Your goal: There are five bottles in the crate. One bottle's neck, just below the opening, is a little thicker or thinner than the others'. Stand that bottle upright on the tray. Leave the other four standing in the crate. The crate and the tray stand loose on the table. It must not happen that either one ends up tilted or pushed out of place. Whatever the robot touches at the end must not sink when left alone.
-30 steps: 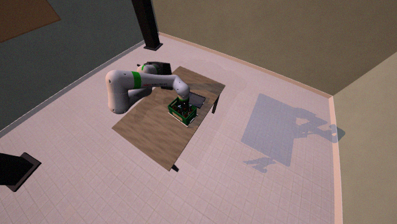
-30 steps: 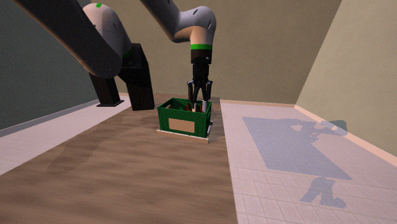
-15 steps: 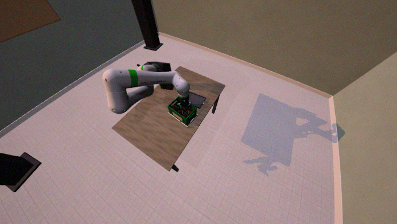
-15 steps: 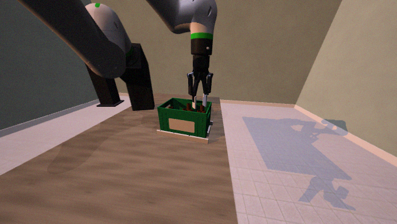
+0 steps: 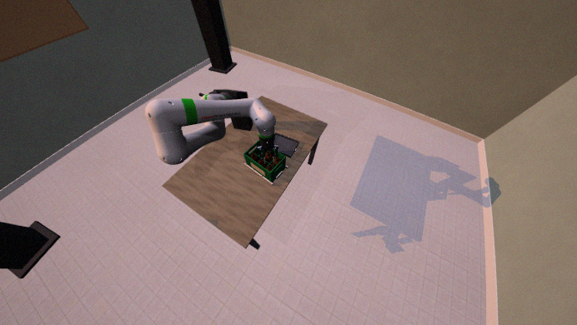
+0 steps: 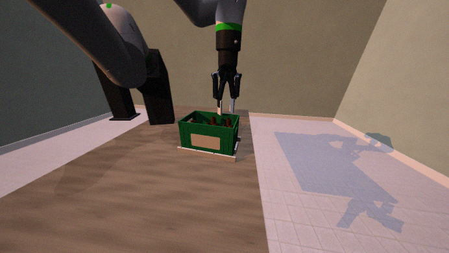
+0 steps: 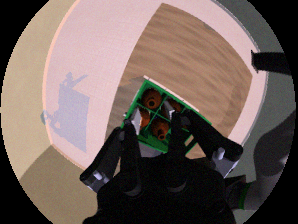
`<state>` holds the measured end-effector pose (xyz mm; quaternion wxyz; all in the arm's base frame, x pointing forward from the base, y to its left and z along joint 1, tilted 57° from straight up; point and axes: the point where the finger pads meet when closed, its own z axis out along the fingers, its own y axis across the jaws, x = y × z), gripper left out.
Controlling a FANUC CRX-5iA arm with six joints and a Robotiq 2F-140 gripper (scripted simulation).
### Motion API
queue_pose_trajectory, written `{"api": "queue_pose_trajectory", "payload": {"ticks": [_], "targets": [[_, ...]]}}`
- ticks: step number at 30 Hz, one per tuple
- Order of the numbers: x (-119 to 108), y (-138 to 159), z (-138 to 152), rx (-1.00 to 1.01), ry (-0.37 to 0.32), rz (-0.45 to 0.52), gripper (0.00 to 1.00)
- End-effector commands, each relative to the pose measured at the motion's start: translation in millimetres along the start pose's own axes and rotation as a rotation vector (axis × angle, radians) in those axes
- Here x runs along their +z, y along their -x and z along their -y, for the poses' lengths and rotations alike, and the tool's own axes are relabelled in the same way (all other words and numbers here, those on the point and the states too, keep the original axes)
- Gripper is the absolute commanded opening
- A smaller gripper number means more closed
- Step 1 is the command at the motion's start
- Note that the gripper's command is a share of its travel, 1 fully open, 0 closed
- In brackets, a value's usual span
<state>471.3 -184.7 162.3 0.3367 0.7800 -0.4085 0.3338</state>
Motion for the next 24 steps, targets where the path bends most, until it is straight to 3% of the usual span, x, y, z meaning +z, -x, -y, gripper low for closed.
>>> {"api": "queue_pose_trajectory", "payload": {"ticks": [1,8,9,24], "targets": [[-4.1,-0.2,0.4,0.0,-0.001,-0.001,0.44],[-5.1,-0.2,0.4,0.0,-0.001,-0.001,0.44],[-5.1,-0.2,0.4,0.0,-0.001,-0.001,0.1],[-5.1,-0.2,0.4,0.0,-0.001,-0.001,0.1]]}}
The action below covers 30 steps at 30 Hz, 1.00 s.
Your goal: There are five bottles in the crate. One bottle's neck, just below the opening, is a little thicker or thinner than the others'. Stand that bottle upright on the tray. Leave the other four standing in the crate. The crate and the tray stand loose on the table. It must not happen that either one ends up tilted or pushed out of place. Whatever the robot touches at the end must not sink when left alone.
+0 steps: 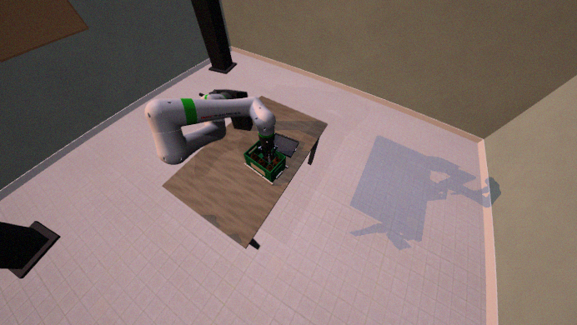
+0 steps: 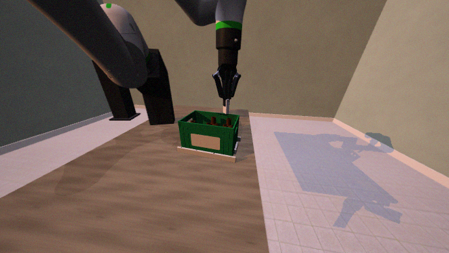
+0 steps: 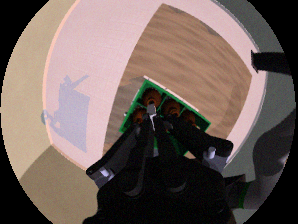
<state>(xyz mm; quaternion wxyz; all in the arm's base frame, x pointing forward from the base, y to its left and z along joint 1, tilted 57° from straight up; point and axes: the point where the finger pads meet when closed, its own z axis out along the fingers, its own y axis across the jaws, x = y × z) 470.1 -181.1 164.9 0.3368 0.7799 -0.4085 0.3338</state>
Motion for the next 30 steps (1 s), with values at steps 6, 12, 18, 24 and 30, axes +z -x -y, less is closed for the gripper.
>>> {"api": "queue_pose_trajectory", "payload": {"ticks": [6,12,18,24,30], "targets": [[-0.5,-0.2,0.5,0.0,-0.001,-0.001,0.1],[-0.5,-0.2,0.5,0.0,-0.001,-0.001,0.1],[-0.5,-0.2,0.5,0.0,-0.001,-0.001,0.1],[-0.5,36.8,38.4,0.0,-0.002,0.001,0.1],[-0.6,61.3,59.2,0.0,-0.001,-0.001,0.1]]}}
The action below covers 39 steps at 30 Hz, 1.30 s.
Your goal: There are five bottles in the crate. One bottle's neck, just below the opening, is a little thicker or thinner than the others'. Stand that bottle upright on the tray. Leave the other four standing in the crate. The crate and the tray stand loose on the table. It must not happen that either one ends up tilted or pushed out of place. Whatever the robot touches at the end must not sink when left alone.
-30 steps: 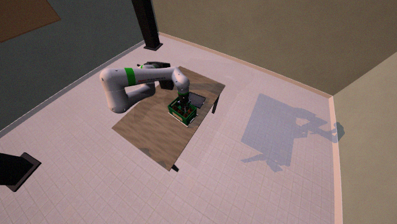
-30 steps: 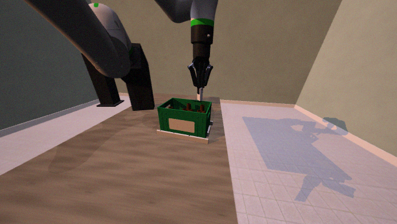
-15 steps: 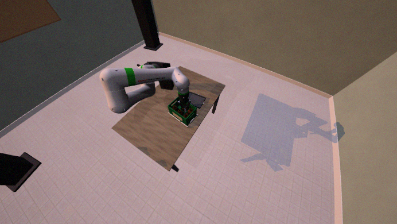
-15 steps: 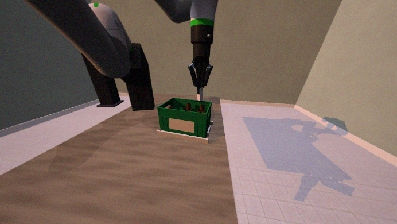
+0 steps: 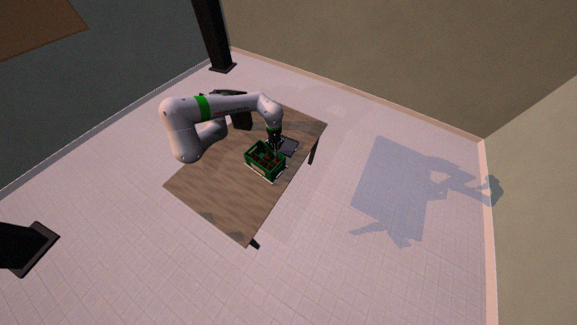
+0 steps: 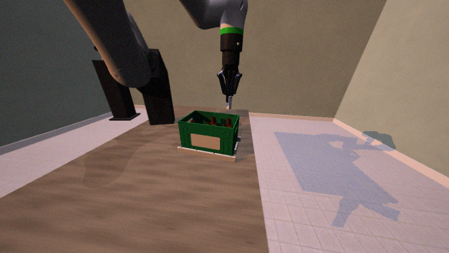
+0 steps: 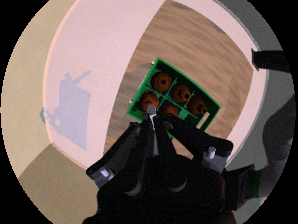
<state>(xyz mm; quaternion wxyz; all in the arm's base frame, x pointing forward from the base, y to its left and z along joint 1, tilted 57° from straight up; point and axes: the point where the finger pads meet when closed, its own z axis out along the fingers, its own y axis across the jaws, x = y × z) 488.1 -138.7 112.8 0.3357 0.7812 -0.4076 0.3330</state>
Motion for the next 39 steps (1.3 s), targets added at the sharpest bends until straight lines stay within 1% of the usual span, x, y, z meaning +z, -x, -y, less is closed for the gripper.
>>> {"api": "queue_pose_trajectory", "payload": {"ticks": [1,5,6,39], "targets": [[0.2,10.3,11.9,0.002,0.001,-0.003,0.1],[0.2,10.3,11.9,0.002,0.001,-0.003,0.1],[0.2,10.3,11.9,0.002,0.001,-0.003,0.44],[0.2,10.3,11.9,0.002,0.001,-0.003,0.44]]}}
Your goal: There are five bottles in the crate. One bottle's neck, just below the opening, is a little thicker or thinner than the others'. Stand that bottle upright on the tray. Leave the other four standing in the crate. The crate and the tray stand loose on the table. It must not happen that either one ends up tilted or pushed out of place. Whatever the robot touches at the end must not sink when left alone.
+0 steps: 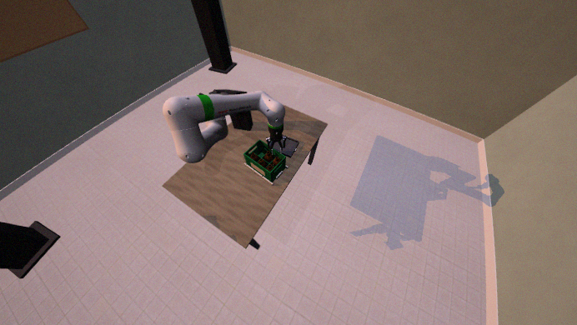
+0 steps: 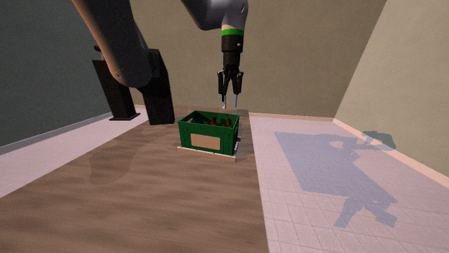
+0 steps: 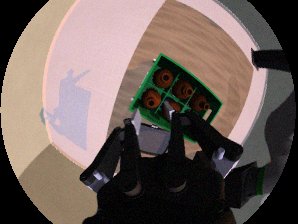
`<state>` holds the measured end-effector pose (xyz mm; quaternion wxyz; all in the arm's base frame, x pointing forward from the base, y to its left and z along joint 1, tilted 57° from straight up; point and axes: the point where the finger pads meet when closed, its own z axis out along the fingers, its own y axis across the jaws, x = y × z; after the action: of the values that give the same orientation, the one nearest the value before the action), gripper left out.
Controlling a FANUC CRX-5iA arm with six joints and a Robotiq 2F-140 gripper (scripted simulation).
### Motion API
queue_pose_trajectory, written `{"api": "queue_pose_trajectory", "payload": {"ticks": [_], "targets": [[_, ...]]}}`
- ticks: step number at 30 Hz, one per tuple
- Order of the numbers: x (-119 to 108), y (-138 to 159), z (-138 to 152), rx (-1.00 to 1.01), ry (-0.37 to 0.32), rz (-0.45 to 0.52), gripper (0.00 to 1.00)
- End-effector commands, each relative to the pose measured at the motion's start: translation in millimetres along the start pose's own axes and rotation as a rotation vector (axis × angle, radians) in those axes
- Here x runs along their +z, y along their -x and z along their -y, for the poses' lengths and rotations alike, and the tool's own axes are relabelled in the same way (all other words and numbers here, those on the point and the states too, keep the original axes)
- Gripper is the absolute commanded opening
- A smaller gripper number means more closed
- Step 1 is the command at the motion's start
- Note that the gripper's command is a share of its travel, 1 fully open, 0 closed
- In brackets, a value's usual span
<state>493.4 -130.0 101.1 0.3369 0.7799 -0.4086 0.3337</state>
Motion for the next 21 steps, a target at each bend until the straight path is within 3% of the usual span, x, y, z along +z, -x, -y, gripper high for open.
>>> {"api": "queue_pose_trajectory", "payload": {"ticks": [1,21], "targets": [[-0.6,-0.2,0.6,0.0,-0.001,-0.001,0.44],[7.7,-0.2,0.7,0.0,-0.002,-0.001,0.44]]}}
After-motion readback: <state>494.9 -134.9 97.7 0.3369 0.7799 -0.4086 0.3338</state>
